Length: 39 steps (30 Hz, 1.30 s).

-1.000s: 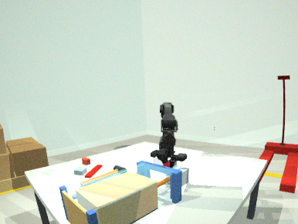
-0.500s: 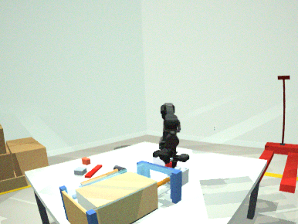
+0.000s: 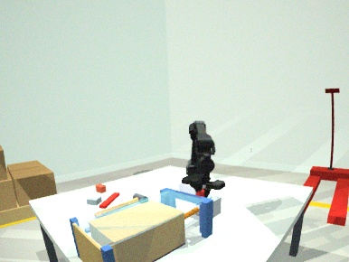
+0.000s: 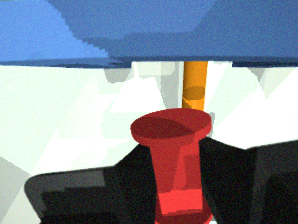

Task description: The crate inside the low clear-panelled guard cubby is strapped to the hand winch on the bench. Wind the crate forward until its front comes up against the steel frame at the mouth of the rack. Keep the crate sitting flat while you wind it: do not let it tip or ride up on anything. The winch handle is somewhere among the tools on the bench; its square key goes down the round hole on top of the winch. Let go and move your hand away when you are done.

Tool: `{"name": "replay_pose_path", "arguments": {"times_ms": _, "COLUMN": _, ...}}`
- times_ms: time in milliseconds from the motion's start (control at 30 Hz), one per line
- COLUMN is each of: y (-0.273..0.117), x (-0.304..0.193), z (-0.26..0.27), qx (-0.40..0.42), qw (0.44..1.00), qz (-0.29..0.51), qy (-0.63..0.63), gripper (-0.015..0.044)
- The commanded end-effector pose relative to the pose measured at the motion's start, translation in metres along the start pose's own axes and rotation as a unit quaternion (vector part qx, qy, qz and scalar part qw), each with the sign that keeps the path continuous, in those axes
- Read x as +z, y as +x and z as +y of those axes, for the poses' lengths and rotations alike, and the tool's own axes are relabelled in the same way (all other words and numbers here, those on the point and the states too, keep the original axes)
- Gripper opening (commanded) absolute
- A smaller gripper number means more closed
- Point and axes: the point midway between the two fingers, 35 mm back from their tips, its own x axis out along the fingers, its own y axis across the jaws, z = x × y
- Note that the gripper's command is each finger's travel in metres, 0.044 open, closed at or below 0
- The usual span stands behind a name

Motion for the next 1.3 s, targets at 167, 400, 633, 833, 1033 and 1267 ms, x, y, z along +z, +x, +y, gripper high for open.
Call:
{"name": "replay_pose_path", "arguments": {"times_ms": 167, "y": 0.002, "x": -0.014, "z": 0.029, "qx": 0.016, "qw": 1.0, "qz": 0.009, "qy": -0.015, "gripper": 0.0}}
{"name": "replay_pose_path", "arguments": {"times_ms": 400, "y": 0.001, "x": -0.019, "z": 0.037, "qx": 0.016, "qw": 1.0, "qz": 0.009, "qy": -0.015, "gripper": 0.0}}
{"name": "replay_pose_path", "arguments": {"times_ms": 633, "y": 0.001, "x": -0.025, "z": 0.044, "qx": 0.017, "qw": 1.0, "qz": 0.009, "qy": -0.015, "gripper": 0.0}}
{"name": "replay_pose_path", "arguments": {"times_ms": 833, "y": 0.0, "x": -0.031, "z": 0.05, "qx": 0.017, "qw": 1.0, "qz": 0.01, "qy": -0.015, "gripper": 0.0}}
{"name": "replay_pose_path", "arguments": {"times_ms": 1033, "y": 0.0, "x": -0.037, "z": 0.055, "qx": 0.017, "qw": 1.0, "qz": 0.01, "qy": -0.015, "gripper": 0.0}}
{"name": "replay_pose_path", "arguments": {"times_ms": 1267, "y": 0.0, "x": -0.044, "z": 0.061, "qx": 0.017, "qw": 1.0, "qz": 0.01, "qy": -0.015, "gripper": 0.0}}
